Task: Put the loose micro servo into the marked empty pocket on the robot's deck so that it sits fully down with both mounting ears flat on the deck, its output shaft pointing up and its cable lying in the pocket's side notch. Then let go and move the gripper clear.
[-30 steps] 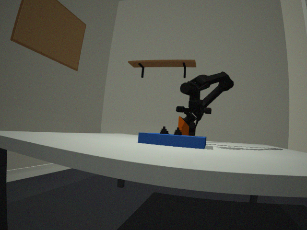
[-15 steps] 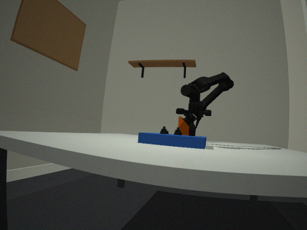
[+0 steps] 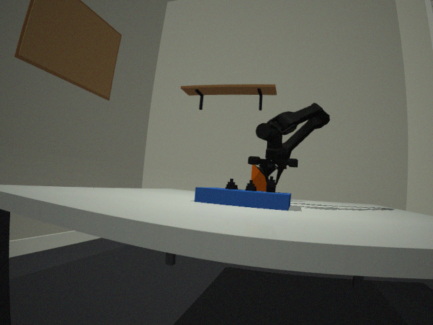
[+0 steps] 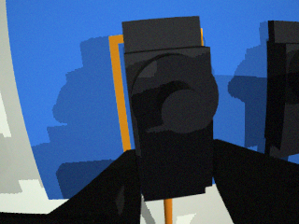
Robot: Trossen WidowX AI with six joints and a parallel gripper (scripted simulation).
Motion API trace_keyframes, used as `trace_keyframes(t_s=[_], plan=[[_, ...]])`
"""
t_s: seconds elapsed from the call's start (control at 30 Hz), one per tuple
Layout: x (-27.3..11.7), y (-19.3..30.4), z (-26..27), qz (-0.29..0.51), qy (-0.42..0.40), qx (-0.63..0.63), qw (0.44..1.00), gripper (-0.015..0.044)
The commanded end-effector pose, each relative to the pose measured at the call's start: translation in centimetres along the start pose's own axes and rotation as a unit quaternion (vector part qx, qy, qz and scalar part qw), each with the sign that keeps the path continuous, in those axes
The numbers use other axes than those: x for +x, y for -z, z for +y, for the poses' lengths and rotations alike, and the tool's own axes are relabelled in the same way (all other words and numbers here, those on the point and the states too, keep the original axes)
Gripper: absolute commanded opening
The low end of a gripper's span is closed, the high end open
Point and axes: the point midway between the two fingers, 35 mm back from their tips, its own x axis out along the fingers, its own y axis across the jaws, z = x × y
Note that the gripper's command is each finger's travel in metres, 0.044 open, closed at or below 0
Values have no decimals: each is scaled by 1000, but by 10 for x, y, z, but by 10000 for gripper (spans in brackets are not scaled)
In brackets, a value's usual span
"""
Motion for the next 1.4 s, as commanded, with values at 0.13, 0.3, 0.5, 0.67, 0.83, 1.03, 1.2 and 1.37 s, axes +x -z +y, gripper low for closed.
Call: trace_keyframes(t_s=[0.13,0.3,0.5,0.67,0.83,1.03,1.2,1.37], plan=[[7,0,0,-1,-2,2,1000,0],[12,0,0,-1,-2,2,1000,0],[17,0,0,-1,-2,2,1000,0],[21,0,0,-1,-2,2,1000,0],[19,0,0,-1,-2,2,1000,105],[13,0,0,-1,-2,2,1000,187],[-15,6,-1,-1,-2,2,1000,187],[-16,7,-2,-1,-2,2,1000,187]])
